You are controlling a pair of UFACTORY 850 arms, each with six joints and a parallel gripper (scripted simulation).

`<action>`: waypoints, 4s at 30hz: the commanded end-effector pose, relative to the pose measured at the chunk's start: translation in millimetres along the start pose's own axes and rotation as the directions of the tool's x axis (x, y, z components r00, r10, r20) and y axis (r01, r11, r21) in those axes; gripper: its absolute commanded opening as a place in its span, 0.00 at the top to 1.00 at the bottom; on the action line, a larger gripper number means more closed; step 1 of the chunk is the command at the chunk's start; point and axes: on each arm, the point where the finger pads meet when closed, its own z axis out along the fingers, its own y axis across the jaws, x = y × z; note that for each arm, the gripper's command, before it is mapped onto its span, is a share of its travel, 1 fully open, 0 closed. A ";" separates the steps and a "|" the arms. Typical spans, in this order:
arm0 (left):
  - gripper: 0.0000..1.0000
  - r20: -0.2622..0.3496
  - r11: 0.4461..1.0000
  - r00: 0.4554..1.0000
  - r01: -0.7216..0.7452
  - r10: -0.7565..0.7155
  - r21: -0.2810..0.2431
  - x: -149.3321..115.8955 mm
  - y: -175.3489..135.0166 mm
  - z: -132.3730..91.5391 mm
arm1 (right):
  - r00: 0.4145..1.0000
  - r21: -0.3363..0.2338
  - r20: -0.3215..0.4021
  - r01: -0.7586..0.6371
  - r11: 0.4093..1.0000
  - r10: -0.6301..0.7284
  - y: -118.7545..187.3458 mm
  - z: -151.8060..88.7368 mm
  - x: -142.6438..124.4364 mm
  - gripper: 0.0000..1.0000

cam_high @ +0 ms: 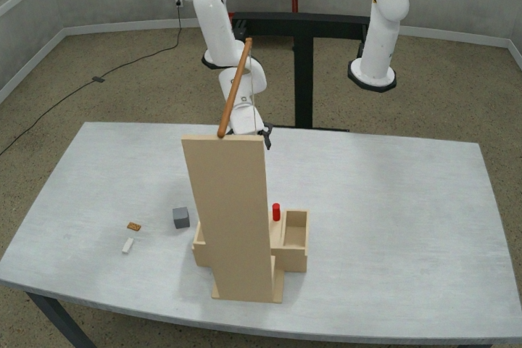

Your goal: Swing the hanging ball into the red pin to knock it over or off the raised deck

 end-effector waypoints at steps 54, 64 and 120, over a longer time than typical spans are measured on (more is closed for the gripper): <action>0.00 -0.002 1.000 1.000 0.000 0.000 0.000 0.4 0.0 -0.9 | 1.000 0.000 0.002 0.000 1.000 0.000 -0.1 33.6 -1.4 1.00; 0.00 -0.002 1.000 1.000 0.000 0.000 0.000 0.4 0.0 -0.9 | 1.000 0.000 0.002 0.000 1.000 0.000 -0.1 33.6 -1.4 1.00; 0.00 -0.002 1.000 1.000 0.000 0.000 0.000 0.4 0.0 -0.9 | 0.909 0.000 -0.418 0.000 1.000 0.000 -0.1 -133.3 30.3 1.00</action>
